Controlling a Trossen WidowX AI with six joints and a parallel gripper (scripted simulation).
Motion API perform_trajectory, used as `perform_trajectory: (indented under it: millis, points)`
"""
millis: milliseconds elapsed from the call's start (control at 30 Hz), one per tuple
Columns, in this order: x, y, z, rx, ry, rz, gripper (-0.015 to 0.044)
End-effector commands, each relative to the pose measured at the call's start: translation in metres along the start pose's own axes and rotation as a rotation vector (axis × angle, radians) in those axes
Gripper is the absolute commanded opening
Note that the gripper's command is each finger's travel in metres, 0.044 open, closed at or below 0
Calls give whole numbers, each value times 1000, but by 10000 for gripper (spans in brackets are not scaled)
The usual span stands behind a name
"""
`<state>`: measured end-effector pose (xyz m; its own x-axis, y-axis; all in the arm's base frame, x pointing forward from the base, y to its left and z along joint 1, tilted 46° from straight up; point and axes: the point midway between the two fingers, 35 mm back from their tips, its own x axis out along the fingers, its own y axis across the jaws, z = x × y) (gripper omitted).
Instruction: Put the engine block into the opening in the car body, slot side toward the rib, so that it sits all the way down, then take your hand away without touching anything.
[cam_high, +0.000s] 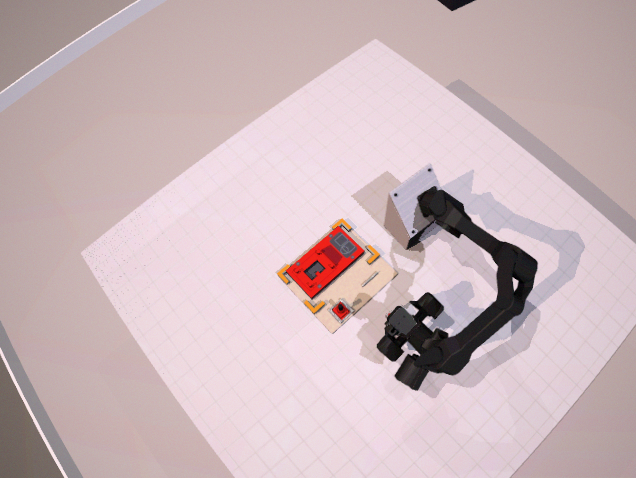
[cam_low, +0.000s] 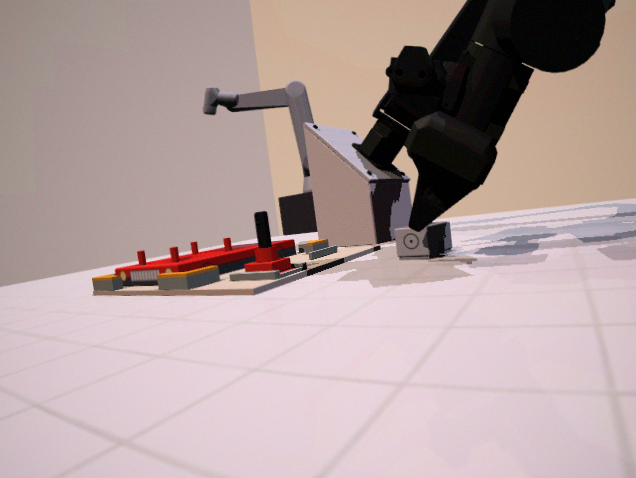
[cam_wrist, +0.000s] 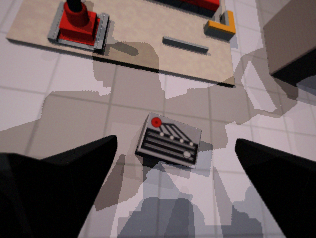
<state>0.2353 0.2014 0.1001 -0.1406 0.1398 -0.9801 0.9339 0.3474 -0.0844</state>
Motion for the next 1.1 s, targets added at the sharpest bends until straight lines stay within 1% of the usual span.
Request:
perform_trajectory:
  millis: [0, 500, 1067]
  points:
    - [-1, -1, 1, -93, 55, 20, 440]
    - [-1, -3, 10, -500, 246, 154, 440]
    - [-6, -7, 20, -967, 358, 439, 440]
